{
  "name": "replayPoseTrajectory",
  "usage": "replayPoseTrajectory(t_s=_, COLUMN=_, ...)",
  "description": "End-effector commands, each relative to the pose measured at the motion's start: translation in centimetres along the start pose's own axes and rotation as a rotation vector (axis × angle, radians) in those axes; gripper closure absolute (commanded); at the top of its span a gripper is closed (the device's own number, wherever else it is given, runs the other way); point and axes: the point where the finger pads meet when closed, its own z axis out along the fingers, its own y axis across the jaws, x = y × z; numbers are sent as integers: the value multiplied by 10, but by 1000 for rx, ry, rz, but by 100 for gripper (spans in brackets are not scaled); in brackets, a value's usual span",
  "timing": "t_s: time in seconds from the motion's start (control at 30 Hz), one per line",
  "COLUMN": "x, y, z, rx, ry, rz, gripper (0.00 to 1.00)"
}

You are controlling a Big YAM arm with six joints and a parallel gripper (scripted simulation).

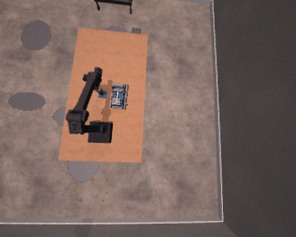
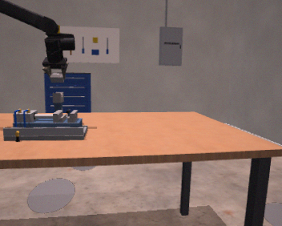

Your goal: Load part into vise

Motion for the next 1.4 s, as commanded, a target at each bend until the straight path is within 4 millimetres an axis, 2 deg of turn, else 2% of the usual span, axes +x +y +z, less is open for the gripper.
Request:
replayPoseTrajectory(t_s=0.0, x=3, y=-7, z=-8, rx=32, ry=-31, rz=-21, gripper=100)
replayPoseTrajectory(t_s=0.17, x=-2, y=-16, z=-16, rx=49, ry=-63, rz=-33, gripper=100)
replayPoseTrajectory(t_s=0.27, x=6, y=-8, z=-4, rx=16, ry=-90, rz=-11, gripper=100)
replayPoseTrajectory(t_s=0.47, x=0, y=-12, z=-14, rx=41, ry=-142, rz=-29, gripper=100)
replayPoseTrajectory(t_s=0.57, x=7, y=-7, z=-3, rx=15, ry=-163, rz=-10, gripper=100)
replayPoseTrajectory(t_s=0.7, x=4, y=-11, z=-7, rx=24, ry=-176, rz=-17, gripper=100)
replayPoseTrajectory(t_s=0.73, x=-5, y=-13, z=-22, rx=61, ry=-183, rz=-45, gripper=100)
replayPoseTrajectory(t_s=1.07, x=4, y=-8, z=-7, rx=24, ry=-226, rz=-18, gripper=100)
replayPoseTrajectory(t_s=1.37, x=3, y=-10, z=-10, rx=32, ry=-240, rz=-24, gripper=100)
